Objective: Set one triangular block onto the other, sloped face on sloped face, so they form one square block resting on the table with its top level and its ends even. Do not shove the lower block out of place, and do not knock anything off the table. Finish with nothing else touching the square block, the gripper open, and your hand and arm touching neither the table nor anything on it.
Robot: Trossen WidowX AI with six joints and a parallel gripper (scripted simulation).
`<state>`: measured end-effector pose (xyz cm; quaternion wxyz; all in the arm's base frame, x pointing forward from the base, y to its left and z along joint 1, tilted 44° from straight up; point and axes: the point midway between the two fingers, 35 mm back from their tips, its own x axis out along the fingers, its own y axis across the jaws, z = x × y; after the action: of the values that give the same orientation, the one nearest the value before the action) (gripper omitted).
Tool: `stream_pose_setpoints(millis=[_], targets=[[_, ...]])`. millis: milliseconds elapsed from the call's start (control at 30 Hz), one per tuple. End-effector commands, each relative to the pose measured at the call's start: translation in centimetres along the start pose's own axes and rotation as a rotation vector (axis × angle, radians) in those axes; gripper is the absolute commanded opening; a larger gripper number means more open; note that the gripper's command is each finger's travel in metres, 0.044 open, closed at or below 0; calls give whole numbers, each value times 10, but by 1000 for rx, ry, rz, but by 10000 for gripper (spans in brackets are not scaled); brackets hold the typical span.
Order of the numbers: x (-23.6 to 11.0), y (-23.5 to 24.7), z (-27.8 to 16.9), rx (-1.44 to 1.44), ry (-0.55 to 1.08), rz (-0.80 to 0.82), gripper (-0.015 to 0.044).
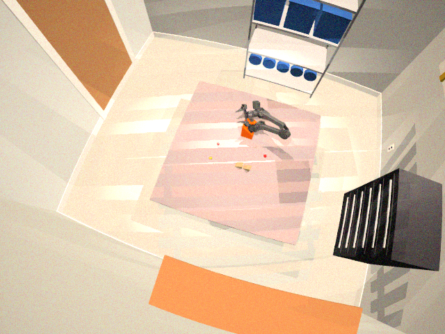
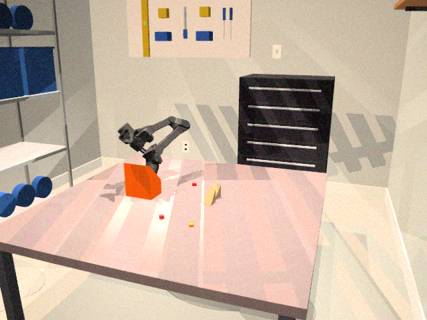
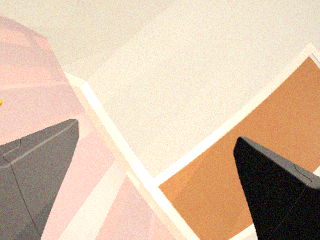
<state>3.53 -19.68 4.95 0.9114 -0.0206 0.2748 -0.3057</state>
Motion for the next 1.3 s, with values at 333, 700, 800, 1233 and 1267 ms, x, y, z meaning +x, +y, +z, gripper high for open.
stream_pose_setpoints(millis=[333,700,800,1233,1267], targets=[[54,22,51,33,68,417,111],[110,88,98,22,241,786,0],[121,122,109,13,326,893,0],[131,287,129,-89,720,1209,0],[129,299,129,-92,760,1219,0]])
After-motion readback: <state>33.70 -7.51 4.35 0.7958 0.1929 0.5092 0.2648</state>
